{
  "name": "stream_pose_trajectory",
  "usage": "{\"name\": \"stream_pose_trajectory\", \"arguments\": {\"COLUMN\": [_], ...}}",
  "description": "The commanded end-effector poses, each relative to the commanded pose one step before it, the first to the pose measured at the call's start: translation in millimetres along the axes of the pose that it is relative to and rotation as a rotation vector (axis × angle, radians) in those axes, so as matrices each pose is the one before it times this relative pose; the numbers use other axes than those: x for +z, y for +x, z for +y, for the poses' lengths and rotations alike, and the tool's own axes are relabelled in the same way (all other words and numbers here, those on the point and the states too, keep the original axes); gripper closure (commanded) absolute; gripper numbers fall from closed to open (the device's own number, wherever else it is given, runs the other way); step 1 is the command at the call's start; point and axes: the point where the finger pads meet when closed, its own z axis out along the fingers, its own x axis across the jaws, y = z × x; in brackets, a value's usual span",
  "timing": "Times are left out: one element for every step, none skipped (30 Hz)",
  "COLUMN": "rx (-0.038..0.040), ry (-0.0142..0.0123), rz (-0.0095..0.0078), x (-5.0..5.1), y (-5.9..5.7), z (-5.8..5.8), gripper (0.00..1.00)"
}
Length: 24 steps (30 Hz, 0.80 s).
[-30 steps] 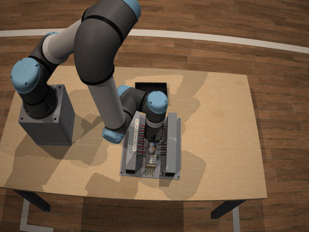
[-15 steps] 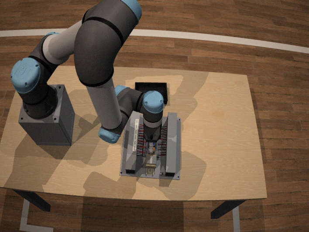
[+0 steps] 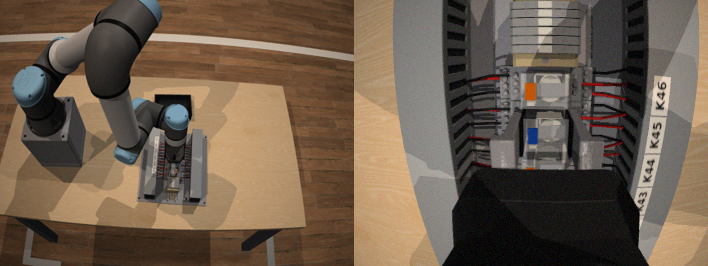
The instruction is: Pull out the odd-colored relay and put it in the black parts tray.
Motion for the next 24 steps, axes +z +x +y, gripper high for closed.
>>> {"name": "stream_pose_trajectory", "arguments": {"rx": [0.00078,0.00001,0.0,0.0,-0.00001,-0.00002,-0.00002,-0.00002,-0.00002,-0.00001,0.0,0.0,0.0,0.0,0.0,0.0,0.00001,0.00001,0.00001,0.00002,0.00001,0.00001,0.00001,0.0], "ry": [0.0025,0.00004,0.00006,0.00008,0.00009,0.0001,0.0001,0.00009,0.00007,0.00004,0.00002,0.0,0.0,0.0,0.0,-0.00001,-0.00003,-0.00004,-0.00006,-0.00006,-0.00007,-0.00006,-0.00005,-0.00004], "rz": [0.00451,0.00329,0.00401,0.00449,0.00465,0.00449,0.00401,0.00328,0.00239,0.00144,0.00062,0.0001,0.0,0.0,0.00008,0.00047,0.00111,0.00183,0.00251,0.00307,0.00343,0.00356,0.00343,0.00307], "x": [-0.52,0.01,0.0,-0.01,-0.02,-0.04,-0.04,-0.04,-0.04,-0.02,-0.01,0.0,0.0,0.0,0.0,0.0,0.01,0.02,0.02,0.02,0.01,0.0,0.0,-0.01], "y": [-1.26,-0.07,-0.08,-0.09,-0.09,-0.09,-0.08,-0.06,-0.04,-0.03,-0.01,0.0,0.0,0.0,0.0,-0.02,-0.04,-0.06,-0.09,-0.11,-0.12,-0.12,-0.12,-0.1], "z": [-1.06,0.0,0.0,0.0,0.0,0.0,0.0,0.0,0.0,0.0,0.0,0.0,0.0,0.0,0.0,0.0,0.0,0.0,0.0,0.0,0.0,0.0,0.0,0.0], "gripper": [1.0,1.0,1.0,1.0,1.0,1.0,1.0,1.0,1.0,1.0,1.0,1.0,1.0,1.0,1.0,1.0,1.0,1.0,1.0,1.0,1.0,1.0,1.0,1.0]}}
